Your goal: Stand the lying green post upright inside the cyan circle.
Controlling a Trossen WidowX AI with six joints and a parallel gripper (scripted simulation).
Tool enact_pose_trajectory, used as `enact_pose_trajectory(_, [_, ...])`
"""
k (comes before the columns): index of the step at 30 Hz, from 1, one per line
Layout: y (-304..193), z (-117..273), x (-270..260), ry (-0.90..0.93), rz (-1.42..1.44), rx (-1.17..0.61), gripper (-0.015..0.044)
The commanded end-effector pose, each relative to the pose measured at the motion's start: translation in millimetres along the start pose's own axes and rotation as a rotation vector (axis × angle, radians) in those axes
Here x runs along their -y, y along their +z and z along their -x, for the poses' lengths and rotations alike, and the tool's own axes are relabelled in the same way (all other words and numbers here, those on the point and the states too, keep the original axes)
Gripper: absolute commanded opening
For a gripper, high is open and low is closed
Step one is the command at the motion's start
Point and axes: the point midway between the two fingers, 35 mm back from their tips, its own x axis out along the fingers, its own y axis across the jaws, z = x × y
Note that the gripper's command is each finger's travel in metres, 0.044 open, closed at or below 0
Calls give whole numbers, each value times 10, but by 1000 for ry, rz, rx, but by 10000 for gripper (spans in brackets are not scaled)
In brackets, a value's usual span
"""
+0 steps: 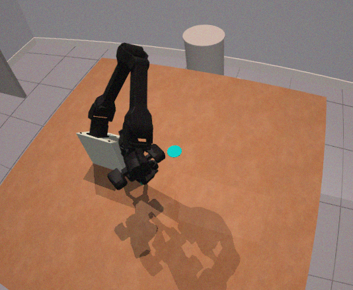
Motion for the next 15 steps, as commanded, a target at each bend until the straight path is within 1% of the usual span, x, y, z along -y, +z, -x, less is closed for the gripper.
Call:
enact_pose_trajectory(1, [-8,37,-136,0,2,6,23])
enact_pose_trajectory(15, [-78,105,-573,-6,20,14,23])
